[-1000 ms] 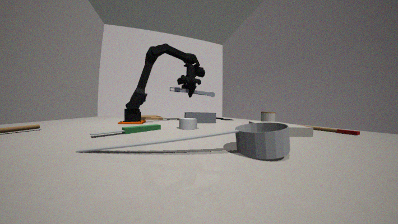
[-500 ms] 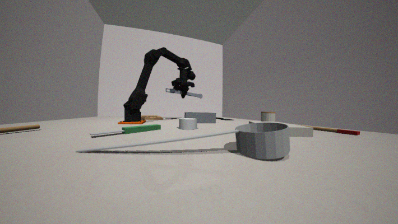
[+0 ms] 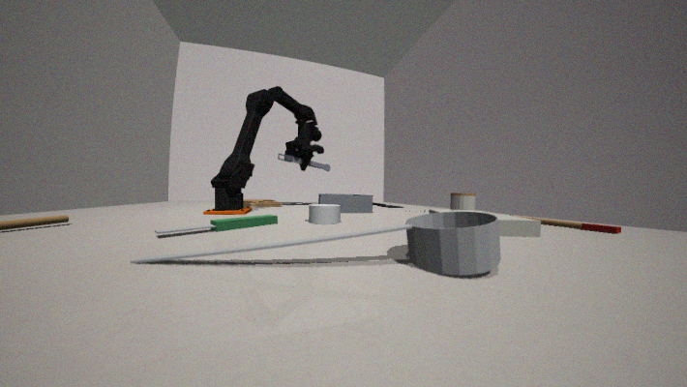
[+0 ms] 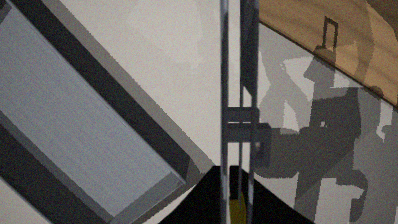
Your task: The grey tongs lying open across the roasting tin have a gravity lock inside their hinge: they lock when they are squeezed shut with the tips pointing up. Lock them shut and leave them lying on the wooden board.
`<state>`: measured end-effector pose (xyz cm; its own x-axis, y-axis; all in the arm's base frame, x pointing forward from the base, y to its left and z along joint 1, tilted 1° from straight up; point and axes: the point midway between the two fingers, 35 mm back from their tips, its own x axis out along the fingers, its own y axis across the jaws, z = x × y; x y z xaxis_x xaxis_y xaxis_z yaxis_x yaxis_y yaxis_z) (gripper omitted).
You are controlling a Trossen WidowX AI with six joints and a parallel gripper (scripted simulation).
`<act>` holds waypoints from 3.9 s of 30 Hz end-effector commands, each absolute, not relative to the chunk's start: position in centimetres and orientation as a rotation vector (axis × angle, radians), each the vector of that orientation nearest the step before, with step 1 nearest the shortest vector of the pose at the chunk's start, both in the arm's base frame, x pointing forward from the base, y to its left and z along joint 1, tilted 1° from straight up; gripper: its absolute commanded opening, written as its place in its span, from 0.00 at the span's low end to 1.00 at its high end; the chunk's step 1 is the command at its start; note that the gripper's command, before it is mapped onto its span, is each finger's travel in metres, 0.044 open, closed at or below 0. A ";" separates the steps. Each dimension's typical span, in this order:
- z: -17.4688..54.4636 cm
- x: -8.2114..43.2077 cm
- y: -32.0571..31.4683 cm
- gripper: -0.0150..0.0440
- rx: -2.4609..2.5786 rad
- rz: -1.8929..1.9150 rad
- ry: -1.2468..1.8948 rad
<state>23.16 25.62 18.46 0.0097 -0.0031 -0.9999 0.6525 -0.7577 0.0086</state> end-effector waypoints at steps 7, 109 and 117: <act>18.7 20.9 28.1 0.00 1.755 -1.730 0.753; 17.9 -1.0 38.4 0.00 1.814 -0.727 1.727; 18.0 -1.0 37.7 0.00 1.892 -0.640 1.798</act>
